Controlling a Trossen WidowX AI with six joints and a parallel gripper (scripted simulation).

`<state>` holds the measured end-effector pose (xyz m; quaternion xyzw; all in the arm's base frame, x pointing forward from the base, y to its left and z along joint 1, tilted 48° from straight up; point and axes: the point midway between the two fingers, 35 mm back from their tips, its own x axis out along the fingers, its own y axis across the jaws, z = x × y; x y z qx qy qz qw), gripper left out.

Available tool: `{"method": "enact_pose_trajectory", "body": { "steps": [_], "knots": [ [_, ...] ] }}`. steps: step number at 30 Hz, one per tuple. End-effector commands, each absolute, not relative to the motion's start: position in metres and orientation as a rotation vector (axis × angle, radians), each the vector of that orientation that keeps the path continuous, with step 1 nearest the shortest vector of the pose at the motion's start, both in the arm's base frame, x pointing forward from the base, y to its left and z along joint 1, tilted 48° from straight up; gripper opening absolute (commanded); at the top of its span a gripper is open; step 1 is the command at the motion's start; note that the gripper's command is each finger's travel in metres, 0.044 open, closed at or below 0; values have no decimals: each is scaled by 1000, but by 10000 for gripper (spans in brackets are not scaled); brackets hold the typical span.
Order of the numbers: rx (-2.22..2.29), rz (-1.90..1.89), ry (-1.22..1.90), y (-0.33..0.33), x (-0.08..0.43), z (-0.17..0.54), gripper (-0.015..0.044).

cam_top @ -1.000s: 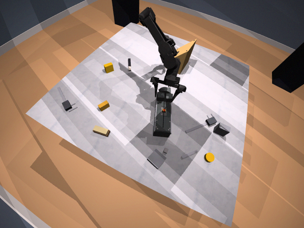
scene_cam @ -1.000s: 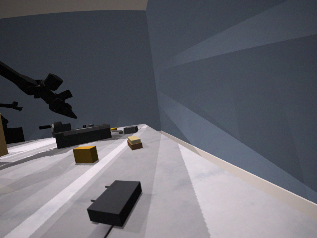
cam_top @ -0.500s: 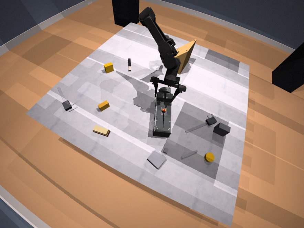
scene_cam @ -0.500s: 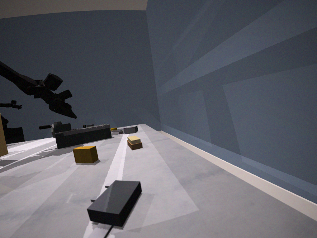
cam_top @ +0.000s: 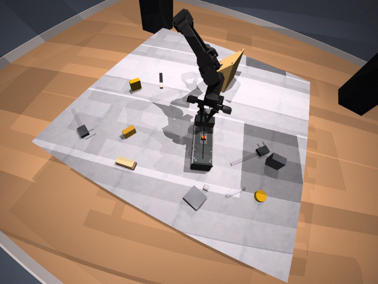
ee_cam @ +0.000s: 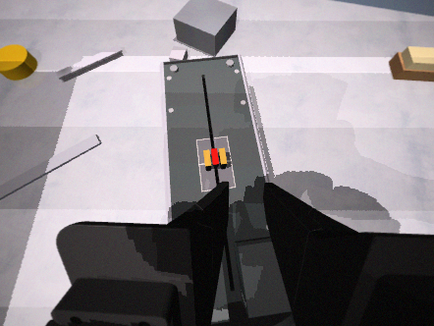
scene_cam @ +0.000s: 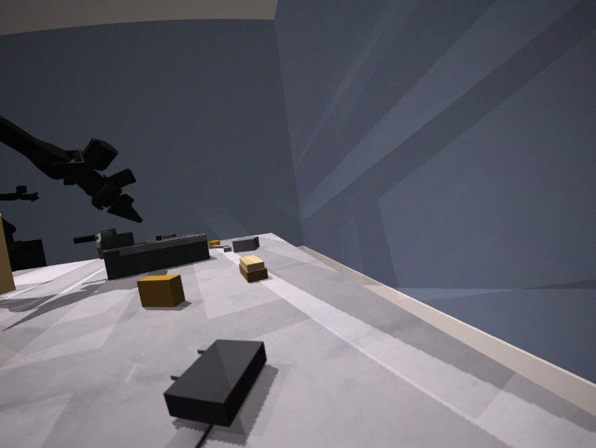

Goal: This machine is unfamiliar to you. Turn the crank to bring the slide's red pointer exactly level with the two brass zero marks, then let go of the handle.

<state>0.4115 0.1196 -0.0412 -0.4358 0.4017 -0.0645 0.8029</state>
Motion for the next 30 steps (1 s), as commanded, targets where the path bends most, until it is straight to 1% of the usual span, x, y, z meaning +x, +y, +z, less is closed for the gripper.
{"method": "enact_pose_trajectory", "body": {
  "steps": [1,20,30],
  "knots": [
    [-933,-130,860,121,411,-42,0],
    [-933,-137,861,120,411,-41,0],
    [-933,-137,861,120,411,-41,262]
  ]
}}
